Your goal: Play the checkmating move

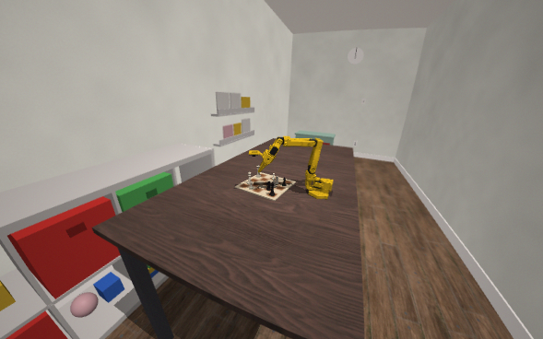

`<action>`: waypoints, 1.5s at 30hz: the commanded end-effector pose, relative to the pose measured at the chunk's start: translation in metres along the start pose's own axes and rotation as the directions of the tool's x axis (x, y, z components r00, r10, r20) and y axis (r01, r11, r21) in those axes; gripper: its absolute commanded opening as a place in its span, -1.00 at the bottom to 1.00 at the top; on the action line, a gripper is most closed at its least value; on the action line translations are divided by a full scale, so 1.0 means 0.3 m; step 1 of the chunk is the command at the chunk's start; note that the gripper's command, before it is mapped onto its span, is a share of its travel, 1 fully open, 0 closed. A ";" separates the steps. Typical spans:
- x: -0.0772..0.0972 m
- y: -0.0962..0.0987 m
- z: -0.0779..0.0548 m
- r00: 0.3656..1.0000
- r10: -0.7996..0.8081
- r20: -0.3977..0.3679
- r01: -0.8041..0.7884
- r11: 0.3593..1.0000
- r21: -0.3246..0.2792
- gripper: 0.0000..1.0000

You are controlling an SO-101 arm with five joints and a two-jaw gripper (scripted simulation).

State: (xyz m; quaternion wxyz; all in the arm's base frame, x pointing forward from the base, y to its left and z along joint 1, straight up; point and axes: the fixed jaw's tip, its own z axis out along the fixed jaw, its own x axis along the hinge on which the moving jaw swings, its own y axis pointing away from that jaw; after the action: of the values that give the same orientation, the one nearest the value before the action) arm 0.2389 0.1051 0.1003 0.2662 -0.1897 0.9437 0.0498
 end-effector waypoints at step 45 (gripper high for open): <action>0.014 0.006 0.053 1.000 -0.005 0.004 0.005 1.000 -0.004 -1.00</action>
State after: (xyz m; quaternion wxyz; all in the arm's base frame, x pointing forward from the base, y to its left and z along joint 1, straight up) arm 0.2443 0.1075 0.0967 0.2819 -0.1892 0.9391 0.0529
